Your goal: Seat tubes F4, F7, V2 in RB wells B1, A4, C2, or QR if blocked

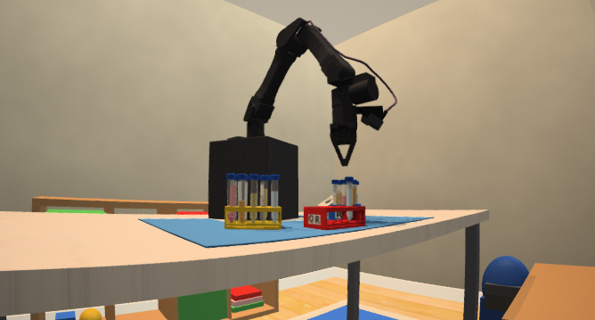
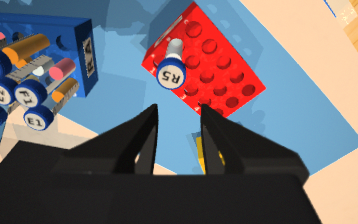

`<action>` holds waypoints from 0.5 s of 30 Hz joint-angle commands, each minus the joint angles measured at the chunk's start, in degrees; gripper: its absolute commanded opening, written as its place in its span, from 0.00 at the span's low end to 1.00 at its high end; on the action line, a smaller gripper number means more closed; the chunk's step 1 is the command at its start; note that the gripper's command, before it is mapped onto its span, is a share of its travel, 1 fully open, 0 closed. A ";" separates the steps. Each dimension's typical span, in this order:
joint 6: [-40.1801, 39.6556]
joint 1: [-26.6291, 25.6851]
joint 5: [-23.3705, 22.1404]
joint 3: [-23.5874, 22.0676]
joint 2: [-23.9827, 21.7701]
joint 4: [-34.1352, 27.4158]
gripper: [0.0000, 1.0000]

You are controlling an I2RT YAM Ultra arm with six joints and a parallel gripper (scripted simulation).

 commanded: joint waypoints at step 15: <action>2.50 -0.28 -0.10 -1.51 -6.71 -6.31 0.30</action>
